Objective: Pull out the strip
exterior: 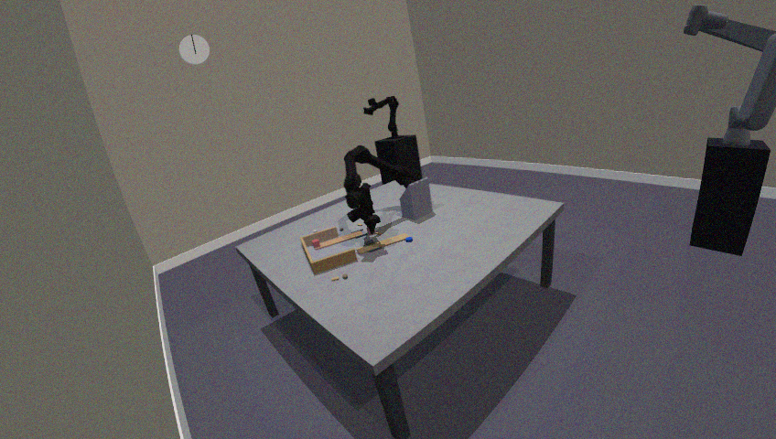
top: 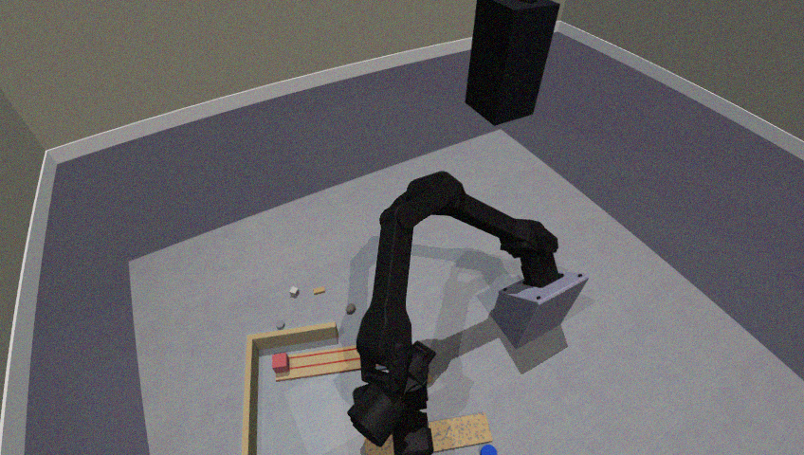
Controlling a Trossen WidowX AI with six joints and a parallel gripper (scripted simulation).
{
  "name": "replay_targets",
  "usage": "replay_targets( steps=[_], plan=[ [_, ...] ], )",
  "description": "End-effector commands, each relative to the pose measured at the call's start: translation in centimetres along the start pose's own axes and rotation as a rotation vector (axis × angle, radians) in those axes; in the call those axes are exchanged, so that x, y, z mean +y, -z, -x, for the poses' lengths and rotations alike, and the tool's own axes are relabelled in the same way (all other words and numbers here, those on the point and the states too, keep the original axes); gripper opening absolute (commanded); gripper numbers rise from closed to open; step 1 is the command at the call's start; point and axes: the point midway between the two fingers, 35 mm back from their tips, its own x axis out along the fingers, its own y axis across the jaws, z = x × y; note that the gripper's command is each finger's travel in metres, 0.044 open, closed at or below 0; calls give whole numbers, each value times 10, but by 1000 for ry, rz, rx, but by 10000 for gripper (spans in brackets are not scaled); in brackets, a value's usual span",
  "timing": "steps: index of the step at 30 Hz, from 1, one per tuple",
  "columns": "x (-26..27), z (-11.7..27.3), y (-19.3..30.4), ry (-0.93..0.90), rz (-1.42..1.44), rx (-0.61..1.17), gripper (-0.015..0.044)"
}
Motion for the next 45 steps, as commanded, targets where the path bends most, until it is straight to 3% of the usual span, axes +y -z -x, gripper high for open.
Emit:
replay_targets(
  steps=[1, 20, 29, 45],
  plan=[
    [-8, 1, 12, -6, -8, 2, 0],
    [-44, -1, 65, -4, -6, 4, 0],
    [-44, 34, 66, -5, -5, 5, 0],
    [-44, 35, 66, -5, -5, 5, 0]
  ],
)
